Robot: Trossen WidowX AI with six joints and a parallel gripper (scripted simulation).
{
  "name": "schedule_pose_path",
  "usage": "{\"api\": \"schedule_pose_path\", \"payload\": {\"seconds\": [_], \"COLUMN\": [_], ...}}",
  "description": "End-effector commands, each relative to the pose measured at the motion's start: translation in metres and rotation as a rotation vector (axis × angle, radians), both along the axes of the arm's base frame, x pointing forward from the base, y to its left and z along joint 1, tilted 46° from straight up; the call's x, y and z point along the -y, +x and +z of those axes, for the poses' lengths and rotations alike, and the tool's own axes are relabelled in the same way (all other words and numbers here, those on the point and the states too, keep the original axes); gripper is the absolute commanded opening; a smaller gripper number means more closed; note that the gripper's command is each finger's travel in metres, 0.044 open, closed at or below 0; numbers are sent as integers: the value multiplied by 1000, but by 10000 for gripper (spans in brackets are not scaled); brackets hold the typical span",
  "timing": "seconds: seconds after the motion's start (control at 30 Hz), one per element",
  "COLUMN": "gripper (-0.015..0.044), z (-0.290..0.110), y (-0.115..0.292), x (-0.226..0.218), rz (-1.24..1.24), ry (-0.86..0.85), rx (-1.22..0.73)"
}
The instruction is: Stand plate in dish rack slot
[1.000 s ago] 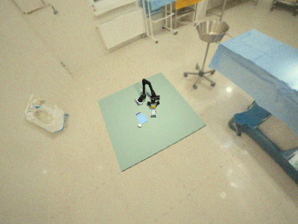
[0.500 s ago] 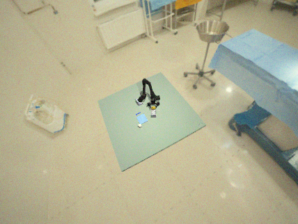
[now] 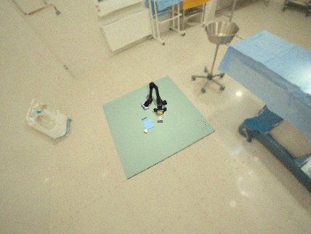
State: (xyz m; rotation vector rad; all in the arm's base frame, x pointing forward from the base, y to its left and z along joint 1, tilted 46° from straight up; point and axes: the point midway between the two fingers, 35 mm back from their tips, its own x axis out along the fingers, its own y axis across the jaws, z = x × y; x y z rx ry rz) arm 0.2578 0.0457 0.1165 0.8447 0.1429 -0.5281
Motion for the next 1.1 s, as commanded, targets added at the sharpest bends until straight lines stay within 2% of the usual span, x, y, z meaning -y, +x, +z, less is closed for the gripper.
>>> {"api": "schedule_pose_path", "payload": {"seconds": [0.0, 0.17, 0.6, 1.07], "gripper": [0, 0, 0, 368], "z": [-5, -19, -14, -14], "y": [1, 2, 2, 2], "x": [1, -12, -10, -10], "rz": [0, 0, 7, 5], "ry": [-7, 0, 0, 3], "rx": [-7, -1, -4, -2]}}
